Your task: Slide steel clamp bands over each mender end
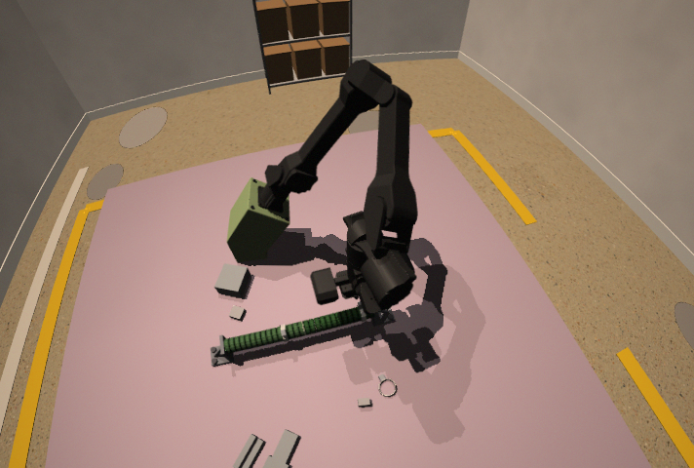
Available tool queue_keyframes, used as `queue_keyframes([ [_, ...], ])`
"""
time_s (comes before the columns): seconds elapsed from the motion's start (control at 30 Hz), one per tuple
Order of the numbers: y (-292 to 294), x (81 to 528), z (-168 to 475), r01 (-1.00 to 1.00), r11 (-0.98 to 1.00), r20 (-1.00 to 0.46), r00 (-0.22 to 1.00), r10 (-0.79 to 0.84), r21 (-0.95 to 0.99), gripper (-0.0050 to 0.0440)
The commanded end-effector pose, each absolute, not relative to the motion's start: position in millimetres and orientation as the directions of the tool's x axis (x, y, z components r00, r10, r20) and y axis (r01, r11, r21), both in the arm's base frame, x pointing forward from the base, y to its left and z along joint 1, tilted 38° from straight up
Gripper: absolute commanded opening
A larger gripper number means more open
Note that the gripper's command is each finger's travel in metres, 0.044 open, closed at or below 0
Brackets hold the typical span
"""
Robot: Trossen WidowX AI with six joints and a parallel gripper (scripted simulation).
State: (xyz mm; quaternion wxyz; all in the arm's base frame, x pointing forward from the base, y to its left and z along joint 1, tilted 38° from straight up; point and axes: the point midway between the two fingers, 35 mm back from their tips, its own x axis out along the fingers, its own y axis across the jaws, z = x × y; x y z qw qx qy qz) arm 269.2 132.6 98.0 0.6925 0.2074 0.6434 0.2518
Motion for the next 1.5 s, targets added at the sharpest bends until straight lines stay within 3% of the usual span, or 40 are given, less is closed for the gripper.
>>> queue_keyframes([
  [0.0,135.6,268.8,94.2,-0.079,0.789,-0.789,0.044,0.613,0.609,0.009],
  [1.27,163.0,270.2,59.1,-0.078,0.789,-0.788,0.044,0.614,0.61,0.009],
  [1.47,162.6,271.4,62.2,-0.086,0.786,-0.785,0.049,0.617,0.612,0.005],
])
